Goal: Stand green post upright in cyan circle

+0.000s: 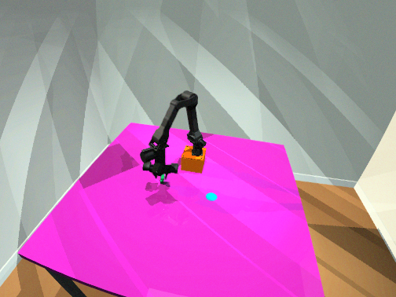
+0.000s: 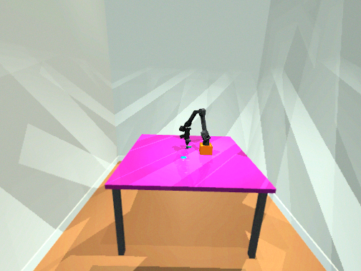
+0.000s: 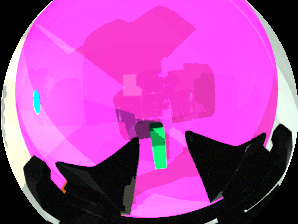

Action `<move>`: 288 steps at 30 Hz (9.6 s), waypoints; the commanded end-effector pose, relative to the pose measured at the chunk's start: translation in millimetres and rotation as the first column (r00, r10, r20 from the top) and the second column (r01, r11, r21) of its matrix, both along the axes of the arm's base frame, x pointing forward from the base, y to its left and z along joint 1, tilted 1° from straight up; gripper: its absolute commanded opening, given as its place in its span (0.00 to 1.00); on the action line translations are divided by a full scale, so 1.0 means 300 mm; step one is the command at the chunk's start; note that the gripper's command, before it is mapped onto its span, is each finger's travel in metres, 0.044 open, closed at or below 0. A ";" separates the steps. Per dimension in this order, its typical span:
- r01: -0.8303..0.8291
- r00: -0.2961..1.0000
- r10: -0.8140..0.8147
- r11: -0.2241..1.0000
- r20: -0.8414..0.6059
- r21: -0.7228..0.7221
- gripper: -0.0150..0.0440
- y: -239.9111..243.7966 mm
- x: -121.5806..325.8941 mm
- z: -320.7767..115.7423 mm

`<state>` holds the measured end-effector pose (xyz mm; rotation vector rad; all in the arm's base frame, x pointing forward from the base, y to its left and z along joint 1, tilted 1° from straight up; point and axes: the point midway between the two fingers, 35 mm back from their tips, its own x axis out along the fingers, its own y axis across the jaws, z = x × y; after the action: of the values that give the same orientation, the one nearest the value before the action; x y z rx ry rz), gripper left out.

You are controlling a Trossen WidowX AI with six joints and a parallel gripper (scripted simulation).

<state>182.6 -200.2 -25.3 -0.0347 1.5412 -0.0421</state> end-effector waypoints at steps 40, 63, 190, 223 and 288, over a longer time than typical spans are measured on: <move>-0.005 1.000 0.005 1.000 -0.012 0.004 0.29 0.006 -0.008 0.164; -0.004 1.000 0.004 1.000 -0.002 0.005 0.29 0.056 0.005 0.317; -0.811 0.584 0.794 0.580 0.170 0.077 0.29 0.977 0.334 0.276; -0.778 0.610 0.686 0.614 0.397 0.136 0.29 0.979 0.394 0.209; -0.782 0.496 0.426 0.597 0.757 0.177 0.29 0.933 0.434 0.183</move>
<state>316.7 80.5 33.0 -0.1816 0.6939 0.8887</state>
